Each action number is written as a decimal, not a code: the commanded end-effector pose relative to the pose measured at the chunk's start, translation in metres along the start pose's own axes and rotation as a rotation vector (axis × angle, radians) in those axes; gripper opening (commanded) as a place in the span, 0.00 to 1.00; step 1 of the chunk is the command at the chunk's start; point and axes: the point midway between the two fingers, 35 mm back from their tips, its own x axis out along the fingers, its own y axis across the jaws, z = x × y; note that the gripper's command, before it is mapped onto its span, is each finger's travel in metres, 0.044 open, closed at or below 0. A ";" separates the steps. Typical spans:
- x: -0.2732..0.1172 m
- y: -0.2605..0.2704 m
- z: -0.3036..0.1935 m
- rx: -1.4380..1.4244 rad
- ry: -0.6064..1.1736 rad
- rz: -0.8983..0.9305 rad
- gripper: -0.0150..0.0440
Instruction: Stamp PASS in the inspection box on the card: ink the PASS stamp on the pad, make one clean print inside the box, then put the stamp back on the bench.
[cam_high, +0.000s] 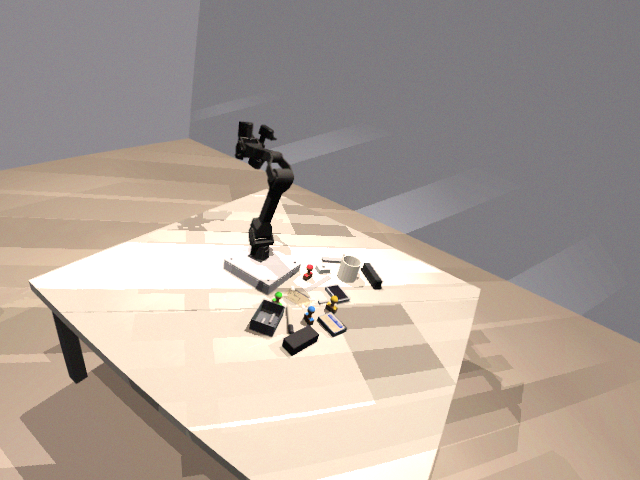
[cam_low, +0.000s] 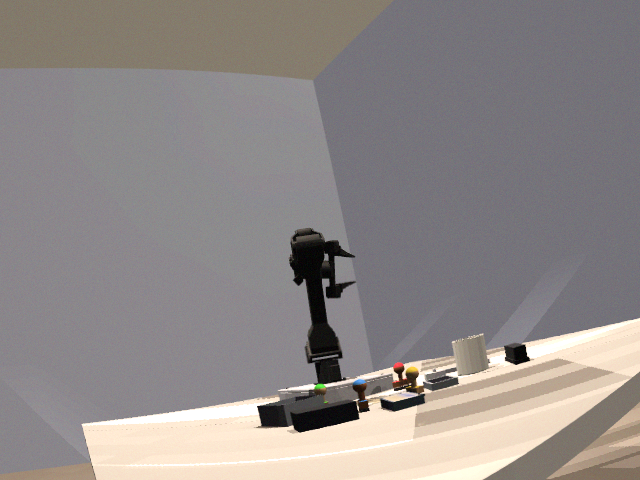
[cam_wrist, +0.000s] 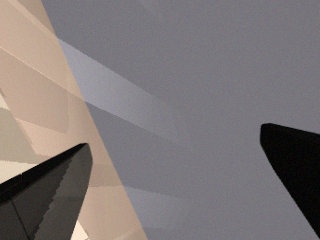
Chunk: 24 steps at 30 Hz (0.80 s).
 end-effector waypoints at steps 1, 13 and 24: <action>0.002 0.000 -0.002 -0.001 0.006 0.000 0.89; 0.106 0.013 -0.146 0.007 0.403 0.068 0.62; 0.124 0.033 -0.328 0.073 0.804 0.217 0.62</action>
